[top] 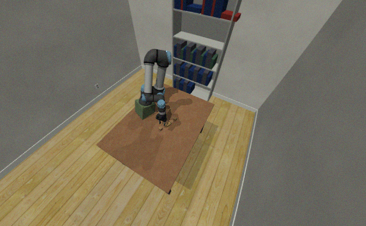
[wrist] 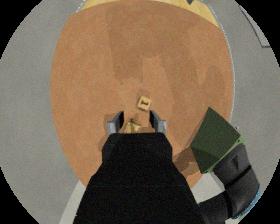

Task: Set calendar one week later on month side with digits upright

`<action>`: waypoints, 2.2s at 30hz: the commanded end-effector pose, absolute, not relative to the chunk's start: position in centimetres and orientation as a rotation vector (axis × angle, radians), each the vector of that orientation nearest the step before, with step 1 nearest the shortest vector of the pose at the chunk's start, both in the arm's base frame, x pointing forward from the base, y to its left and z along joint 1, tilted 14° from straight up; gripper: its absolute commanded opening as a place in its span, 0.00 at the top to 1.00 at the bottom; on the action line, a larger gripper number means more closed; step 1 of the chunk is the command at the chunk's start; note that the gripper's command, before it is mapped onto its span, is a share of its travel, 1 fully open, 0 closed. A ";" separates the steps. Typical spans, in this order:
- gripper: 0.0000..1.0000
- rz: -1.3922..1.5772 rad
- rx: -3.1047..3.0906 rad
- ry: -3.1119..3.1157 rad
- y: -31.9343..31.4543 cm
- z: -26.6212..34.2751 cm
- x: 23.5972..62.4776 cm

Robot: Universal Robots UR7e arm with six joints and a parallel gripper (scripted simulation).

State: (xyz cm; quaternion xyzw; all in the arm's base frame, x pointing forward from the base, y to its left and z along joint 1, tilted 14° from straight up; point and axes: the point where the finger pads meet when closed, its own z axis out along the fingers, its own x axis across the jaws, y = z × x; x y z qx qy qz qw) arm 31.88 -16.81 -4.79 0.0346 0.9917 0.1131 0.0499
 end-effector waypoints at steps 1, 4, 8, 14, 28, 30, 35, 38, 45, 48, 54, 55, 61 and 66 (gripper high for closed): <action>0.00 0.328 -0.114 3.005 -16.2 -4.6 32.7; 0.00 0.320 -0.234 2.991 -15.9 -4.5 33.2; 0.00 0.305 -0.417 2.960 -15.3 -4.3 33.8; 0.00 0.288 -0.626 2.910 -14.5 -4.1 34.6; 0.00 0.234 -1.173 2.704 -12.2 -3.4 36.5; 0.00 0.226 -1.245 2.667 -11.8 -3.4 36.7; 0.00 0.210 -1.386 2.589 -11.1 -3.2 37.2; 0.00 0.201 -1.456 2.547 -10.7 -3.1 37.4; 0.00 0.168 -1.712 2.368 -9.2 -2.7 38.1; 0.00 0.153 -1.815 2.284 -8.5 -2.6 38.4; 0.00 0.133 -1.944 2.169 -7.7 -2.4 38.7; 0.00 0.125 -1.998 2.116 -7.3 -2.3 38.8; 0.00 0.099 -2.148 1.956 -6.1 -2.0 39.1; 0.00 0.074 -2.280 1.794 -5.0 -1.8 39.4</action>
